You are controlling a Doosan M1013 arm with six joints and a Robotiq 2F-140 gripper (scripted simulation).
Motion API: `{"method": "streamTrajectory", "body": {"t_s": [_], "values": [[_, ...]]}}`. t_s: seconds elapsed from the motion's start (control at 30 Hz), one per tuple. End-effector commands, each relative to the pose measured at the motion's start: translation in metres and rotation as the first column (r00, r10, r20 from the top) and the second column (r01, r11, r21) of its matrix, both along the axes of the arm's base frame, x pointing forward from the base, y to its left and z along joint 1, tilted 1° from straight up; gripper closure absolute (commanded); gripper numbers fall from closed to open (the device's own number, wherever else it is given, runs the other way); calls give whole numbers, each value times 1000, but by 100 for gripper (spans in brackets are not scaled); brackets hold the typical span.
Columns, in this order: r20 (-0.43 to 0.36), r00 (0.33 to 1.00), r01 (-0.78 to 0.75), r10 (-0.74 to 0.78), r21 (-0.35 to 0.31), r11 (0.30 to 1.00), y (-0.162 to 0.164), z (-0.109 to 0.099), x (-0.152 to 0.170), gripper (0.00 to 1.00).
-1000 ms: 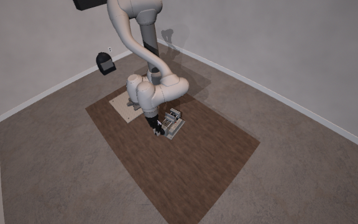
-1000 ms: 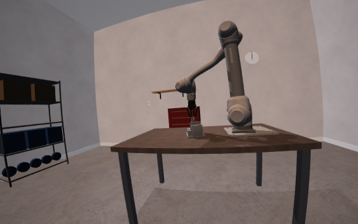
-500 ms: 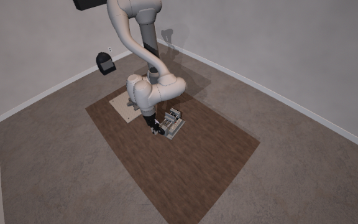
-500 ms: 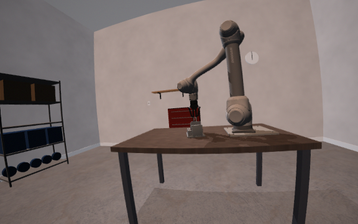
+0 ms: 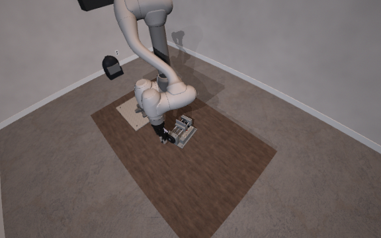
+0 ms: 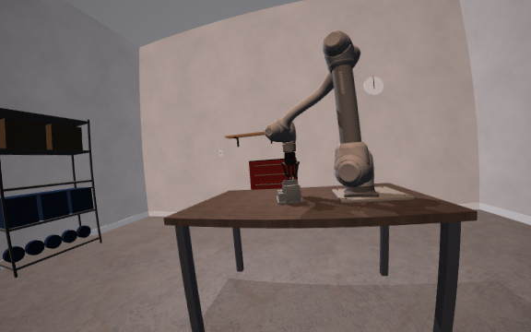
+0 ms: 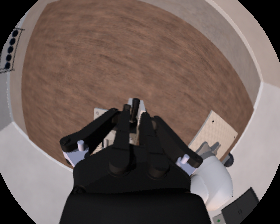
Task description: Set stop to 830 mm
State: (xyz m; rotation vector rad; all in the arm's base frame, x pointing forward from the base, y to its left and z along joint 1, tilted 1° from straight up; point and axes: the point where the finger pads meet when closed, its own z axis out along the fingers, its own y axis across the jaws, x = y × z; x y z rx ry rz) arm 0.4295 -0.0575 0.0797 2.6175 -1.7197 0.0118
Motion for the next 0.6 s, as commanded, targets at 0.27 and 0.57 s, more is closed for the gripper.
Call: {"method": "streamTrajectory", "body": {"t_s": [0.27,0.57], "values": [[1,1000,1,-1,1,1000,2,-16,4,96],[1,1000,1,-1,1,1000,4,-23,11,96]]}}
